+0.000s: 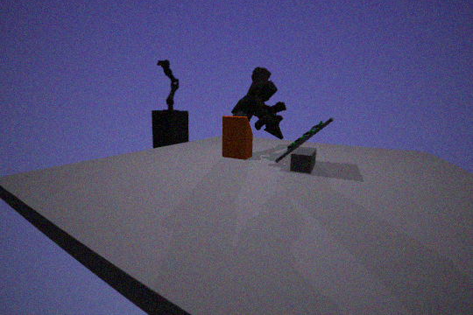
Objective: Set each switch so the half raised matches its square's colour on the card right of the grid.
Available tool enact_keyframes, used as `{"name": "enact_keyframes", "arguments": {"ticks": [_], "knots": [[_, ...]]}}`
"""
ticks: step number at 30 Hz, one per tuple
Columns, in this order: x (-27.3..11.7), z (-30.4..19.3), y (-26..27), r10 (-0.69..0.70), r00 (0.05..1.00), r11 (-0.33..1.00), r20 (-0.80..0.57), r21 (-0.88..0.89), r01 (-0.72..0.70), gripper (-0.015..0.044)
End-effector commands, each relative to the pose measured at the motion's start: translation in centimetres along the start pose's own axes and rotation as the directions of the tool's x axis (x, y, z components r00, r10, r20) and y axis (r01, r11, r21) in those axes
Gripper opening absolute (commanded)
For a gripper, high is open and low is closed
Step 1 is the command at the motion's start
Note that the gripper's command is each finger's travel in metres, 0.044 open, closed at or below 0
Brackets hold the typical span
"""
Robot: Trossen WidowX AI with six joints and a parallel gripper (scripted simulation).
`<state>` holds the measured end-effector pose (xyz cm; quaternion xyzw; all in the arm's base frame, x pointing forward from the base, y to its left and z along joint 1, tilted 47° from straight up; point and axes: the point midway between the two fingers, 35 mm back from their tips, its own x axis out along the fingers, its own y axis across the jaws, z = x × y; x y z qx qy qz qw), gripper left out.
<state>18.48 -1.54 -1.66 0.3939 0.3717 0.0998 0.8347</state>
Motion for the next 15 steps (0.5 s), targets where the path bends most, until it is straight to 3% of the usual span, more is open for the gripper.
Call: {"name": "enact_keyframes", "arguments": {"ticks": [1, 8, 15], "knots": [[-2.4, 0.6, 1.2, 0.019, 0.999, 0.999, 0.039, -0.031, -0.018, 0.0], [-2.5, 1.0, 1.1, 0.018, 0.999, 0.999, 0.039, -0.035, -0.016, 0.0], [-3.3, 6.9, 0.2, 0.018, 0.999, 0.999, 0.04, -0.035, -0.017, 0.0]]}}
